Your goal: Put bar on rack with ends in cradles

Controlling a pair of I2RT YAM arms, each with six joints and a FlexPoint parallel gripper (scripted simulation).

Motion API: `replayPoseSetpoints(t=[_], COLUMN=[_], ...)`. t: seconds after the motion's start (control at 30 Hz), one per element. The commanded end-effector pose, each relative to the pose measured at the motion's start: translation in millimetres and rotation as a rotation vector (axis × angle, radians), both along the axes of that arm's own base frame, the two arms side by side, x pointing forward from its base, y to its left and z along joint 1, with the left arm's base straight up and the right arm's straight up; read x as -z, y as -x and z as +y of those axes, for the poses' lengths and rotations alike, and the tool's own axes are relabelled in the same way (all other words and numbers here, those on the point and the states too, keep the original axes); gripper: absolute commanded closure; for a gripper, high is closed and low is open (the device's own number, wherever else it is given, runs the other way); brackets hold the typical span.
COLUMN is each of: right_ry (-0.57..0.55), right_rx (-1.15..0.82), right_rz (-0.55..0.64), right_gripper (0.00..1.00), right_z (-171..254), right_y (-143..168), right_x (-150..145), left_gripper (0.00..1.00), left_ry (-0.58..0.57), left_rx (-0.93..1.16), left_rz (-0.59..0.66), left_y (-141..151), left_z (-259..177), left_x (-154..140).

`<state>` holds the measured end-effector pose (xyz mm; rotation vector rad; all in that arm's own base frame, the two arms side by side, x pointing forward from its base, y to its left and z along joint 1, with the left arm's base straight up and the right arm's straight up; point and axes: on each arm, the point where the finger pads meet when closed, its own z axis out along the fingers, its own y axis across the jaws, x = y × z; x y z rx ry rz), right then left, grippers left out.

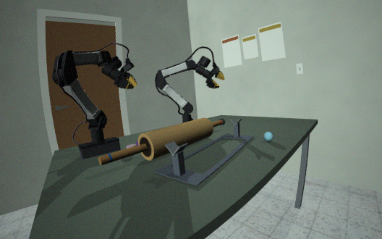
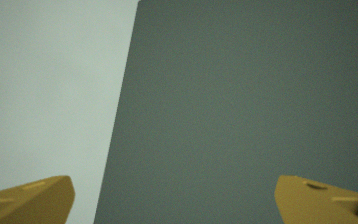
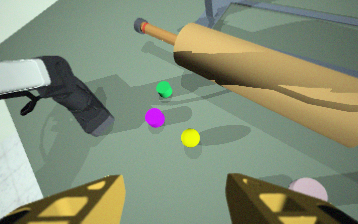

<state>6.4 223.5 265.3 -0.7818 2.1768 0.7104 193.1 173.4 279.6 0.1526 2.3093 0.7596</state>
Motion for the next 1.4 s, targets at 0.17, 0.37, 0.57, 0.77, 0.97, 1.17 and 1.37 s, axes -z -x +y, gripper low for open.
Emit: replayPoseSetpoints(t=[0.17,0.37,0.57,0.77,0.97,1.17,1.37], right_ry=[-0.007,-0.007,-0.007,0.160,0.323,0.455,0.596], right_rx=[0.001,0.001,0.001,-0.029,-0.023,-0.041,-0.012], right_rz=[0.003,0.003,0.003,-0.167,-0.289,-0.349,-0.394], right_gripper=[0.45,0.45,0.45,0.50,0.50,0.50,0.50], right_z=[0.5,0.5,0.5,-25.0,-57.4,-80.2,-108.5], right_y=[0.1,0.1,0.1,-26.6,-59.2,-76.5,-102.0], right_x=[-1.9,-1.9,-1.9,13.7,26.7,37.2,48.5], left_gripper=[0.00,0.00,0.00,0.50,0.50,0.50,0.50], left_ry=[-0.005,-0.005,-0.005,0.279,0.538,0.707,0.866], left_rx=[0.000,0.000,0.000,0.064,0.108,0.069,-0.046], left_rz=[-0.005,-0.005,-0.005,-0.018,-0.002,0.023,0.059], left_y=[-0.4,-0.4,-0.4,-5.5,-9.3,-9.8,-18.8], left_z=[0.3,0.3,0.3,-47.7,-99.0,-126.0,-151.1], left_x=[-2.1,-2.1,-2.1,29.2,48.8,59.8,73.6])
